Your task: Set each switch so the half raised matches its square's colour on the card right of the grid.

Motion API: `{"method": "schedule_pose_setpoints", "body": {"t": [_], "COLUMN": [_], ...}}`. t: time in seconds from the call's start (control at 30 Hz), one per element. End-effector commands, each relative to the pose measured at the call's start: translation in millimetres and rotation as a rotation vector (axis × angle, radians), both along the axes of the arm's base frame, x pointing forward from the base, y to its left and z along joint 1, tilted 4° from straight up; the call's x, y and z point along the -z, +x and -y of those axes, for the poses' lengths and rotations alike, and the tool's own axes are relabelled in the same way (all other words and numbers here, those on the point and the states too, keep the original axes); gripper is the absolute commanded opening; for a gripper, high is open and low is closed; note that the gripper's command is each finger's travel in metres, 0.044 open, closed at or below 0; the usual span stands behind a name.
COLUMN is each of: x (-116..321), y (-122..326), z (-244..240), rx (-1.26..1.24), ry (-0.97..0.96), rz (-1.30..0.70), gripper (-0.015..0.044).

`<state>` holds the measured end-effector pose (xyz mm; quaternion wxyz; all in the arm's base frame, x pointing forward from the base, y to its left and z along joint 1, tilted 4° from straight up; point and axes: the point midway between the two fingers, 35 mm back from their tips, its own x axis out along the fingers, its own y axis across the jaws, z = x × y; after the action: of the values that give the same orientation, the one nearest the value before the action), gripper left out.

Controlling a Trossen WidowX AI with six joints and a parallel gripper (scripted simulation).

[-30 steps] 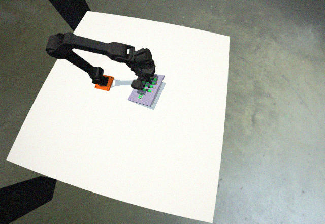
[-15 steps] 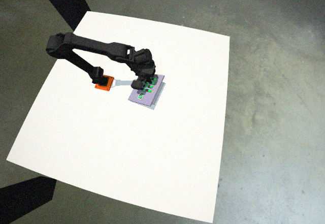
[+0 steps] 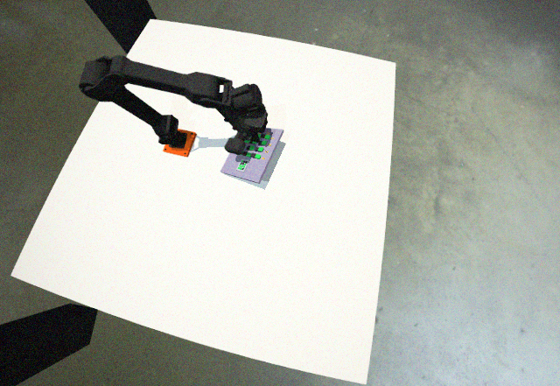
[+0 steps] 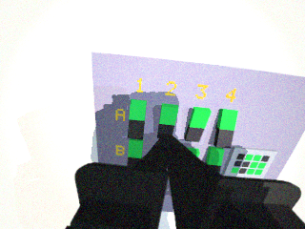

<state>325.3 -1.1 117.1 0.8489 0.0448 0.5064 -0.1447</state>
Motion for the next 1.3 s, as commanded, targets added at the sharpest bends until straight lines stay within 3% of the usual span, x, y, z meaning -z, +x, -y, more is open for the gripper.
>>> {"method": "schedule_pose_setpoints", "body": {"t": [0.0,0.1,0.37,0.6,1.27], "x": [-34,-54,-44,-14,7], "y": [-11,-23,-41,-25,-15], "z": [-8,-12,-17,-10,-5], "rx": [0.001,0.000,0.000,0.001,0.001], "ry": [0.008,0.011,0.011,0.018,0.017], "rz": [0.003,-0.008,-0.010,-0.033,-0.032], "gripper": [0.0000,0.0000,0.0000,0.0000,0.0000]}}
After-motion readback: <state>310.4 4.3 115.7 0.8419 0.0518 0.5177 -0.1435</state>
